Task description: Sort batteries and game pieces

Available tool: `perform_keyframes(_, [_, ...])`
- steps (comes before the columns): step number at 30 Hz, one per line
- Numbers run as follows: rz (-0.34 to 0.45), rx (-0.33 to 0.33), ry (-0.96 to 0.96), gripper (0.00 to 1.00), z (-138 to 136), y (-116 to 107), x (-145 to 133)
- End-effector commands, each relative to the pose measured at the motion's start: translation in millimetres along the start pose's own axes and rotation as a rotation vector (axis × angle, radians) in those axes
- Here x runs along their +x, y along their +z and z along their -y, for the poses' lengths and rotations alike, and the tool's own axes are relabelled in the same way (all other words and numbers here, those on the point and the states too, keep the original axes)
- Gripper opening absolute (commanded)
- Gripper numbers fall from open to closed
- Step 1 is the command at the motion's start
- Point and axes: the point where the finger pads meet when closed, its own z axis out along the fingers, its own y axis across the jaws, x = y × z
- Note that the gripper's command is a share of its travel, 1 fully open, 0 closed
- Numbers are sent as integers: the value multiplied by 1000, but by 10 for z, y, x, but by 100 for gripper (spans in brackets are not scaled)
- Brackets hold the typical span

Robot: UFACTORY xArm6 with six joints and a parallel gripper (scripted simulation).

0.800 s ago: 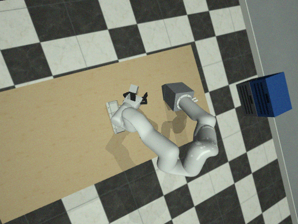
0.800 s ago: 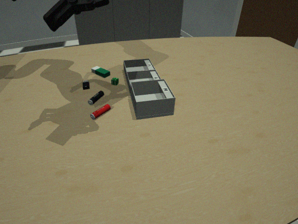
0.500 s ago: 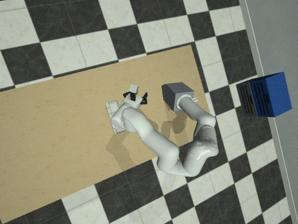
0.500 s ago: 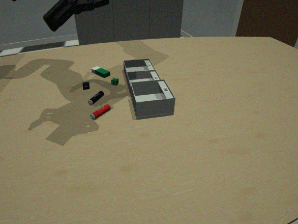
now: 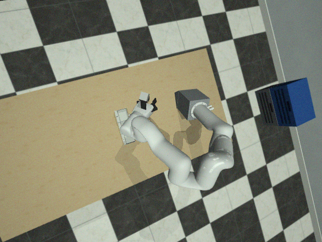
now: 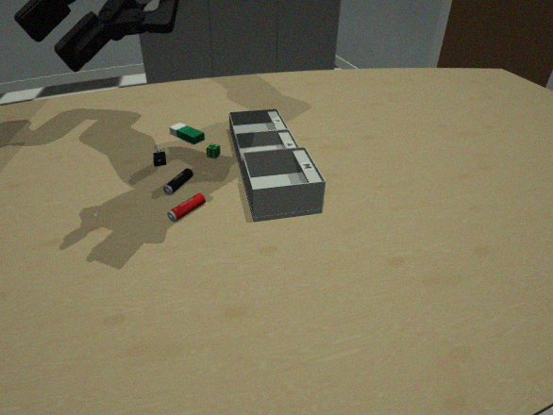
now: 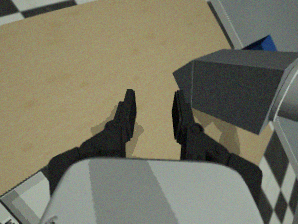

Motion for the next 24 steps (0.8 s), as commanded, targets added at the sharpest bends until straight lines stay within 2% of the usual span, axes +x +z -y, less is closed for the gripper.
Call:
perform_keyframes(1, [56, 28, -115, 7, -34, -85, -107])
perform_keyframes(6, [112, 52, -231, 7, -71, -141, -244])
perform_keyframes(10, [131, 61, -272, 7, -71, -141, -244])
perform_keyframes(12, [168, 90, -361, 7, -105, -205, -373])
perform_keyframes(24, [263, 203, -630, 7, -161, -352, -609])
